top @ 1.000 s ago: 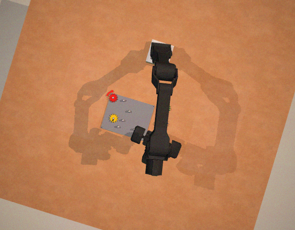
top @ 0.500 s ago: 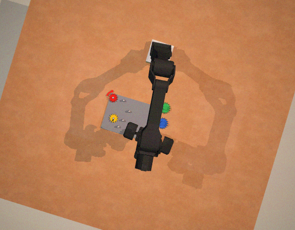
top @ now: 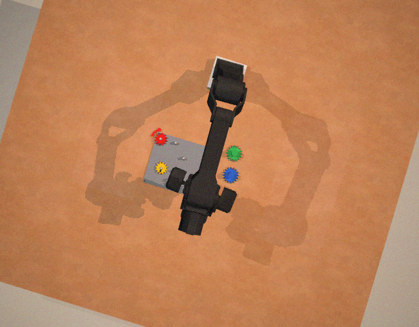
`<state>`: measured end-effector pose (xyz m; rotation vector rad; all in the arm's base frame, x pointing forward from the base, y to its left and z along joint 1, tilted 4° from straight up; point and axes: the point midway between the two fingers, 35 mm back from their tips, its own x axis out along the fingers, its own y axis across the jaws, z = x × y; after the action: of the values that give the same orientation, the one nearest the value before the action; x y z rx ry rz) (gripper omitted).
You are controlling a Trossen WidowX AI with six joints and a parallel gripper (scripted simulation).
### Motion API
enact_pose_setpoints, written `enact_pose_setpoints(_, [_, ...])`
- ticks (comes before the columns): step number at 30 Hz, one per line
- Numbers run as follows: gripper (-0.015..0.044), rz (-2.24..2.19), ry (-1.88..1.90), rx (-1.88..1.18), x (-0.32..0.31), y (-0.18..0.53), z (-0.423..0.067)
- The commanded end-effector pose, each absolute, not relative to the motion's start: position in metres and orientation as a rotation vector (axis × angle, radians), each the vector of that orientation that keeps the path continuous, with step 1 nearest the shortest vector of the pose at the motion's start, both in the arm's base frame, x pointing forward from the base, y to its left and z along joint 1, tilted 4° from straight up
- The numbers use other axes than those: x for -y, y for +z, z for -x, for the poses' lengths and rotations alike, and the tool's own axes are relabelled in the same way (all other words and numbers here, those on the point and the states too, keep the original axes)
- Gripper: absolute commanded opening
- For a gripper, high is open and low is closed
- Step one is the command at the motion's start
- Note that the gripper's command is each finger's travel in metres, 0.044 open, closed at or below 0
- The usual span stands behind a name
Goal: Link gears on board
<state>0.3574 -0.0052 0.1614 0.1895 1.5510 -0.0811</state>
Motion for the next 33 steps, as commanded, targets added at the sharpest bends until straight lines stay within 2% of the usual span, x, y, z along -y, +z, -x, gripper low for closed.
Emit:
enact_pose_setpoints(1, [0.0,-0.188,-0.079,-1.54,0.013,0.161,-0.354])
enact_pose_setpoints(33, [0.0,-0.181,-0.088,-1.539,0.065,0.134,-0.32])
